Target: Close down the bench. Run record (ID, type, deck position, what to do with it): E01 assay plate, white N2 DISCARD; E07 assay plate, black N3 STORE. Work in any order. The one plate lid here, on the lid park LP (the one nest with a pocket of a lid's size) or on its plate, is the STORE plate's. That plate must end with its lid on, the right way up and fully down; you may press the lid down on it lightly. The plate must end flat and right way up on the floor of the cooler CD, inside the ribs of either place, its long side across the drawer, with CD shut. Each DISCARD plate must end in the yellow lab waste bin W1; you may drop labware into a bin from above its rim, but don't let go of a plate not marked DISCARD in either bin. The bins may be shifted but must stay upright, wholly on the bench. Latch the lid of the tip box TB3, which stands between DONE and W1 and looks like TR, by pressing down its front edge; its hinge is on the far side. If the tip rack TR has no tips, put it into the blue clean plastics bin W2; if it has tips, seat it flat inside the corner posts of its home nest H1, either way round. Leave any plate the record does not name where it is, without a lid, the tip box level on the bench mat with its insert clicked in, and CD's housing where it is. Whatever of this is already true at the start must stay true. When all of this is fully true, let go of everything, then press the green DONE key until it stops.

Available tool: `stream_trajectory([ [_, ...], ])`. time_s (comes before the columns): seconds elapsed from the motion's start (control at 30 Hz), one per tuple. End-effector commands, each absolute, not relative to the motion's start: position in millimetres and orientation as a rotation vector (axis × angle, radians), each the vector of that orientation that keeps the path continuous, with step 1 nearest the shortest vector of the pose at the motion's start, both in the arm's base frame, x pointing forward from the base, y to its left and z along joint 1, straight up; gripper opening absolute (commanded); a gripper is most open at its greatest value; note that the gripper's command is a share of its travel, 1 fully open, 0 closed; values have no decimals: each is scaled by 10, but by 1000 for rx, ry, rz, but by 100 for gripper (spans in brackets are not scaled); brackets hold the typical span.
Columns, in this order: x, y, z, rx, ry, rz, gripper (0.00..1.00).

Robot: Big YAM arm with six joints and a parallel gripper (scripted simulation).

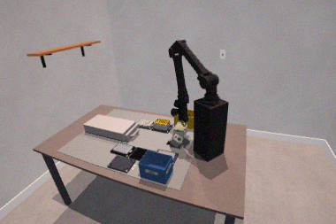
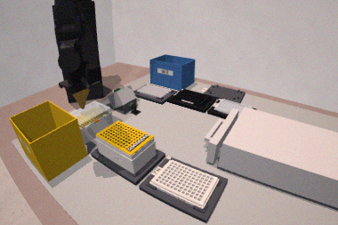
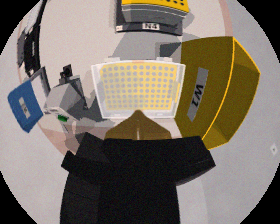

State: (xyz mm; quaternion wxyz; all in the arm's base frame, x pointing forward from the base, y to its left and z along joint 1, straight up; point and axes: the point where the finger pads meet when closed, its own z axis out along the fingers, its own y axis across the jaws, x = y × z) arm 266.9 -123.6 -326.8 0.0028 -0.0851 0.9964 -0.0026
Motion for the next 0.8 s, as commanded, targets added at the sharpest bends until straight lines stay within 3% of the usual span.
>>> stream_trajectory([
  [0.0, 2720, -1234, -3415, -299, 3110, -11, 0],
  [0.77, 2667, -1208, -3315, -302, 3131, 7, 0],
])
